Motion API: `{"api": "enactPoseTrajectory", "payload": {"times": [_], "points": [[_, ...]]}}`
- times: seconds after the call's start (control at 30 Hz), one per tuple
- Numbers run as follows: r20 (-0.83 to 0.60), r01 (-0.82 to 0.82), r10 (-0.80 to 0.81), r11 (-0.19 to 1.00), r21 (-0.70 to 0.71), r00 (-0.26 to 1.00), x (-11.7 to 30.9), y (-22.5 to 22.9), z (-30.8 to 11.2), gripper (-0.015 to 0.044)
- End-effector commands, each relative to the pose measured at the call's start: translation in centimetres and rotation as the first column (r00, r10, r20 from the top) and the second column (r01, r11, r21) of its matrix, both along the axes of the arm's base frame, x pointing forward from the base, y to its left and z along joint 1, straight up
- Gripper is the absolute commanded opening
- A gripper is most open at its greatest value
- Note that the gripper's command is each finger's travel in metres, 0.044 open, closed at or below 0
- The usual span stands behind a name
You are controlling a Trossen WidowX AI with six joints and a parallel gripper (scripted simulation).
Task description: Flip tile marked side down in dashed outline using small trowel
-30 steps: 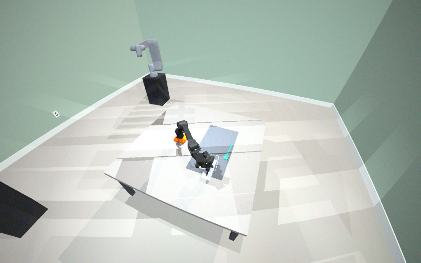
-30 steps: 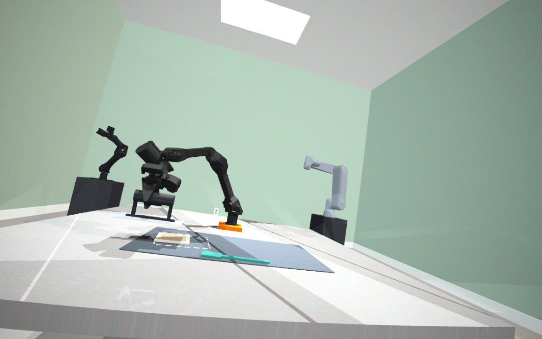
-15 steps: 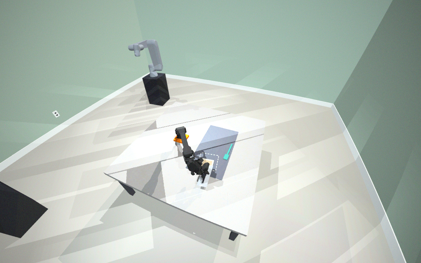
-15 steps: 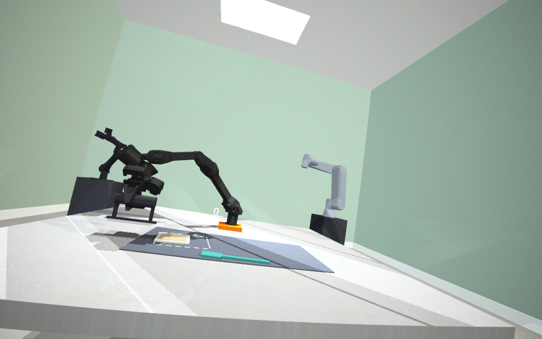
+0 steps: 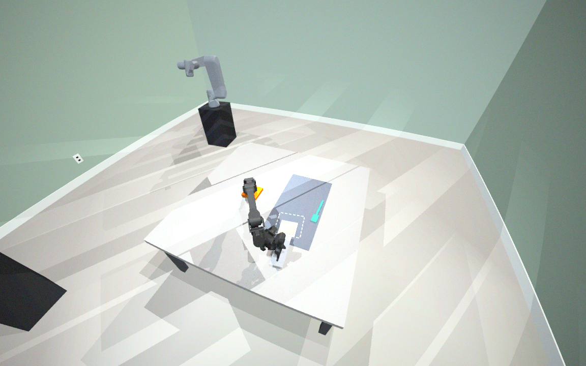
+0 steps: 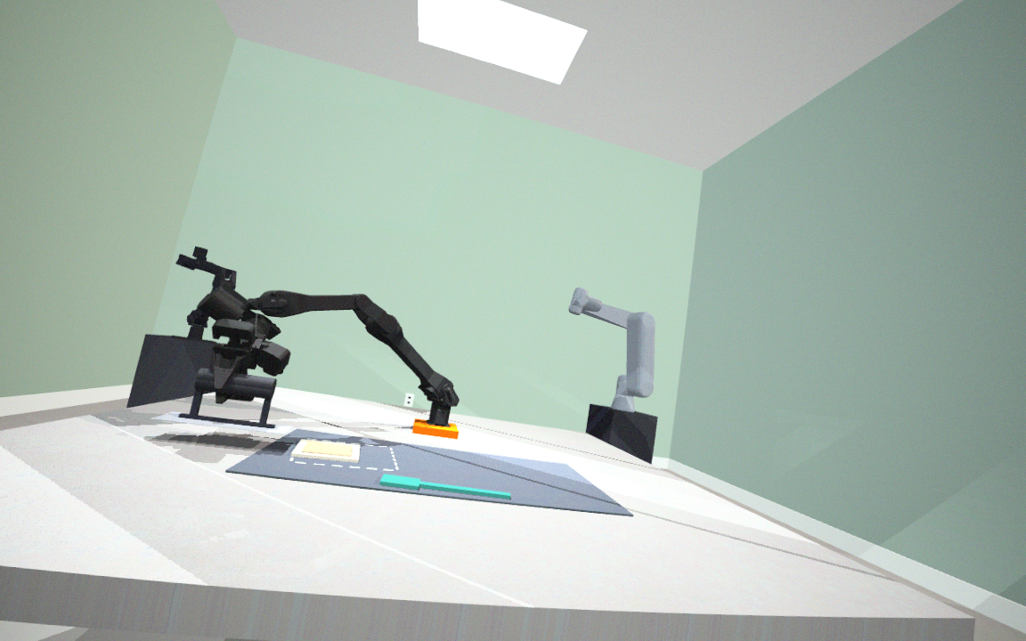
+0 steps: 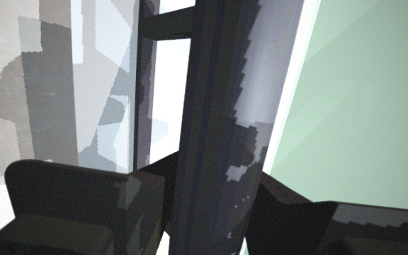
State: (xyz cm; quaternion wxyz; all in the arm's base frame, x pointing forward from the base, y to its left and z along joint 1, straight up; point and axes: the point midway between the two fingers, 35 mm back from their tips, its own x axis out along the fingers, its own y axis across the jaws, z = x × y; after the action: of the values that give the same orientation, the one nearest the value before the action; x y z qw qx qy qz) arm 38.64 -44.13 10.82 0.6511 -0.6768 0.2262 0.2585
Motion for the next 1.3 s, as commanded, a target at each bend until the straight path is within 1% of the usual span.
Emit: {"api": "enactPoseTrajectory", "payload": {"times": [0.0,0.67,1.27], "points": [[0.017,-0.016,0.016,1.0,-0.011,1.0,0.5,0.1,0.0,0.0],[0.017,-0.016,0.016,1.0,-0.011,1.0,0.5,0.0,-3.2,0.0],[0.017,-0.016,0.016,1.0,-0.01,1.0,0.5,2.0,-3.3,0.0]]}}
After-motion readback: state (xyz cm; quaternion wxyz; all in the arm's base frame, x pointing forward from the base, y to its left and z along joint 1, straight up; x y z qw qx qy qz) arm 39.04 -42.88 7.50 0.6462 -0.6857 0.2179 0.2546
